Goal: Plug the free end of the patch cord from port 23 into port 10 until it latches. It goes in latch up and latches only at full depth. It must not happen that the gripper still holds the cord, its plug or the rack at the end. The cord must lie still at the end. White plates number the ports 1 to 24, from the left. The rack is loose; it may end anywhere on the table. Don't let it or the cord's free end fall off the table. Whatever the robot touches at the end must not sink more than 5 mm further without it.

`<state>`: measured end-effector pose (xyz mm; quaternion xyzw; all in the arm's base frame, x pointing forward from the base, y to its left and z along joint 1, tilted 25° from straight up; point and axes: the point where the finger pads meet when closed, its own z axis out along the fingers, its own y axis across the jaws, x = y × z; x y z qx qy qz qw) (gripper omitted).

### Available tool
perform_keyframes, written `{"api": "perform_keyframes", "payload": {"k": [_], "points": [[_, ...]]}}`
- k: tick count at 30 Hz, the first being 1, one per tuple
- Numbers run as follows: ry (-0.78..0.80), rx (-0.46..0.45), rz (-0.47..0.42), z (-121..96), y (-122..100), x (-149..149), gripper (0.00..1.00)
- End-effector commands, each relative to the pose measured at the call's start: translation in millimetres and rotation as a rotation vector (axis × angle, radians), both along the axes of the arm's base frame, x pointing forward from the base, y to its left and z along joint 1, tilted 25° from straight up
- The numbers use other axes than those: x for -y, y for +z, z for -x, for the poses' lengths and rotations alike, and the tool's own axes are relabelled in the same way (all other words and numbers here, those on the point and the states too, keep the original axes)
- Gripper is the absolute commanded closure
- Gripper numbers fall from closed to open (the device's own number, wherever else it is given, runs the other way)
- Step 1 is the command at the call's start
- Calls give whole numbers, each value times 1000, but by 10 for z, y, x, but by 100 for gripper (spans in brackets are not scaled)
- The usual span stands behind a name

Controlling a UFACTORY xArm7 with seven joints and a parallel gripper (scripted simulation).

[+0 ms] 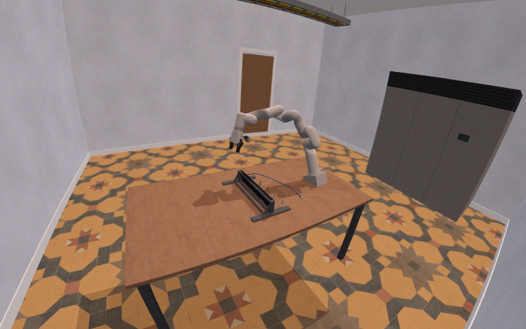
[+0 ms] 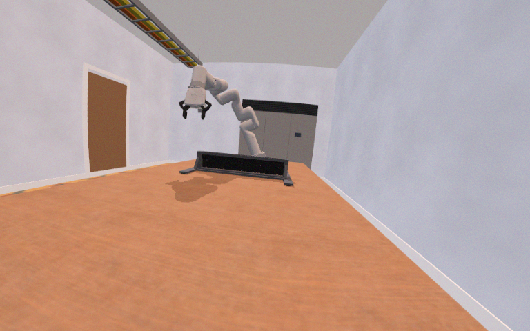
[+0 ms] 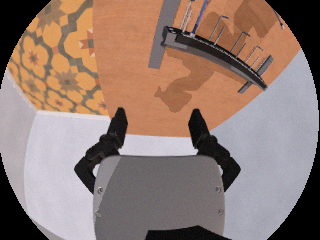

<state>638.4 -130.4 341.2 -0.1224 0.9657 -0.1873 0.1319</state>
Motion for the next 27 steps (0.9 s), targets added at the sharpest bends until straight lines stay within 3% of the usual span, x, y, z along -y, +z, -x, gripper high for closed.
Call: {"api": "perform_keyframes", "payload": {"k": [1,4,14,16,17,27], "points": [[7,1,1,-5,3,-36,0],[61,-44,10,32,-275,-306,0],[163,-124,31,164,-763,-788,0],[163,-124,31,164,-763,-788,0],[197,-149,38,224,-917,-941,0],[308,-228,65,472,-1387,-1410,0]]}}
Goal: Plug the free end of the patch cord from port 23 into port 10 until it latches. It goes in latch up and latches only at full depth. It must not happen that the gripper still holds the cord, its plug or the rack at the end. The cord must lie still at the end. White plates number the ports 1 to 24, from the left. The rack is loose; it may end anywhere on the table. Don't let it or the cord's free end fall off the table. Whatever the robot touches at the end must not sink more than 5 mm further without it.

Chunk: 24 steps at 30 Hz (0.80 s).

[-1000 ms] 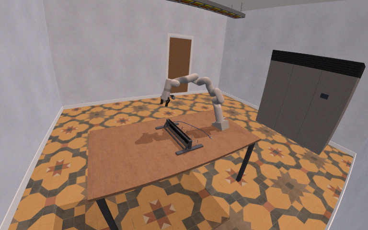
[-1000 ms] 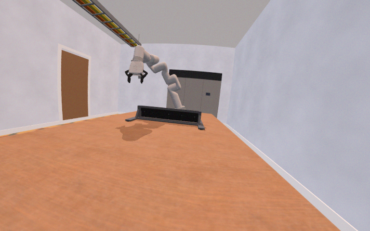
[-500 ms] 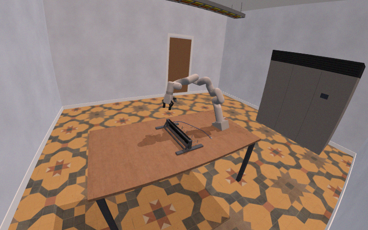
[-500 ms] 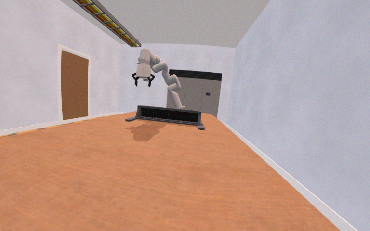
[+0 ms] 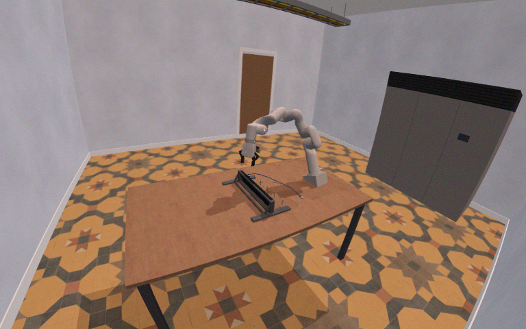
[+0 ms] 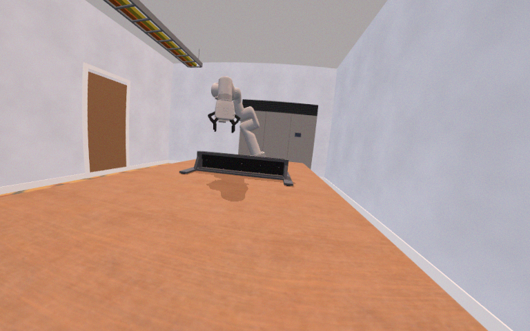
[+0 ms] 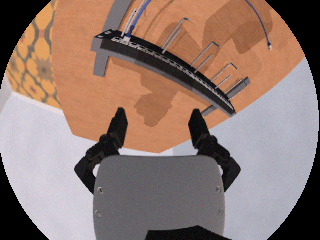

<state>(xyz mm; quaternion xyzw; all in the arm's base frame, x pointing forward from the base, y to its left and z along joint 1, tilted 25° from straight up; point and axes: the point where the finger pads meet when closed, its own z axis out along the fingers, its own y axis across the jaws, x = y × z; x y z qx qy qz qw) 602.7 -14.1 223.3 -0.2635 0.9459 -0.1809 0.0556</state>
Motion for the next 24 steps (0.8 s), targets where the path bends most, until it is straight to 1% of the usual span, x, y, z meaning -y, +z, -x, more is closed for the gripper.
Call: {"api": "perform_keyframes", "payload": {"k": [1,4,6,7,11,21,23,24], "points": [[69,-39,15,146,-256,-294,0],[106,-63,24,245,-399,-434,0],[106,-63,24,245,-399,-434,0],[143,-87,33,350,-538,-569,0],[186,-114,43,480,-692,-716,0],[319,-194,77,929,-1135,-1119,0],[319,-194,77,929,-1135,-1119,0],[360,-218,87,1077,-1258,-1224,0]]}}
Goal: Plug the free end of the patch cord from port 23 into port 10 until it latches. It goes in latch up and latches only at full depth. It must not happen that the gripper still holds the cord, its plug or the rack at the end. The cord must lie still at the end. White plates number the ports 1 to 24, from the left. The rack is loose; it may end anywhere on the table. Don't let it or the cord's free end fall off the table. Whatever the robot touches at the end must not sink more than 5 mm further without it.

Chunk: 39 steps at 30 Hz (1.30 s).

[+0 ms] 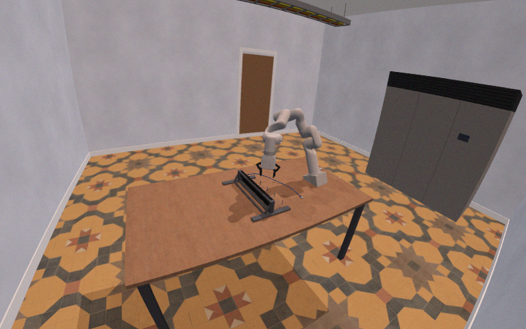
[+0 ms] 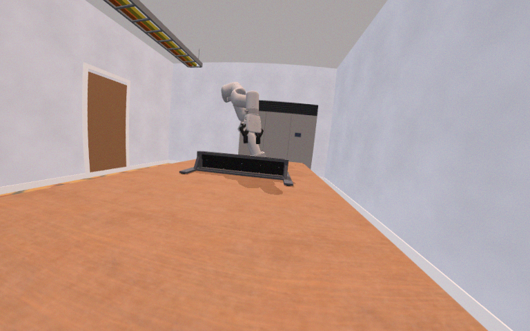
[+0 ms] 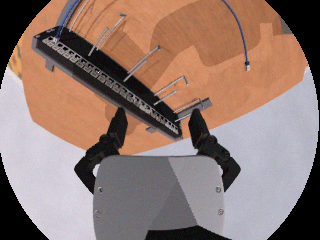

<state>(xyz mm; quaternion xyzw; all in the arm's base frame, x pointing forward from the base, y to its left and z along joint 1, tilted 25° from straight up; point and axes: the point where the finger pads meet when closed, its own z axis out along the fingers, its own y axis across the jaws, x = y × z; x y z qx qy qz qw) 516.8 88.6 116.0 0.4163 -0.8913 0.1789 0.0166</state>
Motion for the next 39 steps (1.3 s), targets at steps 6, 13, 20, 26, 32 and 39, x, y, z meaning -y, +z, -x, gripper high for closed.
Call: {"api": "perform_keyframes", "payload": {"k": [6,13,20,26,32,39], "points": [[143,-73,33,508,-403,-371,0],[243,-128,59,911,-666,-555,0],[337,-178,83,1303,-887,-678,0],[428,-227,107,1696,-1079,-753,0],[505,-267,128,2029,-1222,-781,0],[571,-301,145,2314,-1331,-779,0]]}}
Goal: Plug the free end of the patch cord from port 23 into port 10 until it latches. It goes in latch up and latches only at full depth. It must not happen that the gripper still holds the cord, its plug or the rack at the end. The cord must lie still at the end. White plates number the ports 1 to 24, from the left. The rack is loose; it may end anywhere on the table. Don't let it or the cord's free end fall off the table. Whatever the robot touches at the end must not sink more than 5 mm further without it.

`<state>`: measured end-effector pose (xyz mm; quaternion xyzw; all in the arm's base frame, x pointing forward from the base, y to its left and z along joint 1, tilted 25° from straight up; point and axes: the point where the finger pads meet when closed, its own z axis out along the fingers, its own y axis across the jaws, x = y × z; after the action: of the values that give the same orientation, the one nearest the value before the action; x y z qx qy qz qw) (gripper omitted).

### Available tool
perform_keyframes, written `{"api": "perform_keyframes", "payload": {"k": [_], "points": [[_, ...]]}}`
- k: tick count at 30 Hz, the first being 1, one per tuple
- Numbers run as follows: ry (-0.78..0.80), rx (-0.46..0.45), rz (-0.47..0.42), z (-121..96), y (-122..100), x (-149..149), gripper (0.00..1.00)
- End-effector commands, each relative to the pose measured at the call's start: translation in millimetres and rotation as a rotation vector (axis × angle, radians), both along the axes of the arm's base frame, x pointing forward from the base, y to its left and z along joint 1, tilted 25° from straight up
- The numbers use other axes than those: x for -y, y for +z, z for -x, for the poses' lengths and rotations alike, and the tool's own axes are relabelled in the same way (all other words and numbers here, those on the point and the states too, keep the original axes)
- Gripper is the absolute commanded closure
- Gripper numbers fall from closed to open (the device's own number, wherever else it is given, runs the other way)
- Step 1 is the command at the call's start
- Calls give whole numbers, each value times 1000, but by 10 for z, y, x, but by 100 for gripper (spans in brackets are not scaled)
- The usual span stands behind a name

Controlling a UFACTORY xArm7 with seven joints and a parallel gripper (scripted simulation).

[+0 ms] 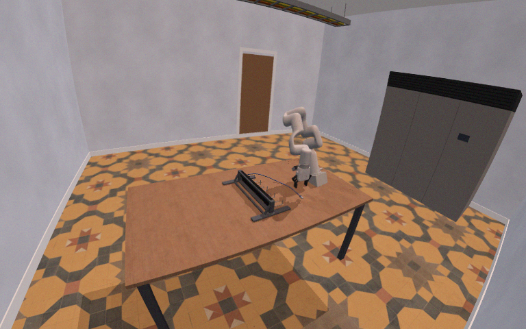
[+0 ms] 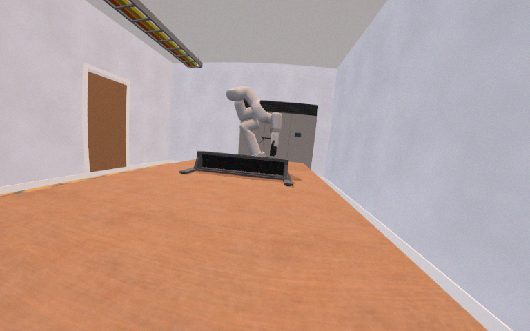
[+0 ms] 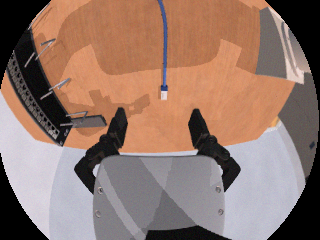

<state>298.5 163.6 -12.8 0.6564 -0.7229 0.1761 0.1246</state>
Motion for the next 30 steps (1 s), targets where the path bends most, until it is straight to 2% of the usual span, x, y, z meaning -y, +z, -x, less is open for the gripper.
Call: {"api": "perform_keyframes", "payload": {"k": [1,12,13,30], "points": [[32,-11,4,130,-43,-29,0],[33,-11,4,134,-44,-29,0],[33,-11,4,134,-45,-29,100],[33,-11,4,132,-44,-29,100]]}}
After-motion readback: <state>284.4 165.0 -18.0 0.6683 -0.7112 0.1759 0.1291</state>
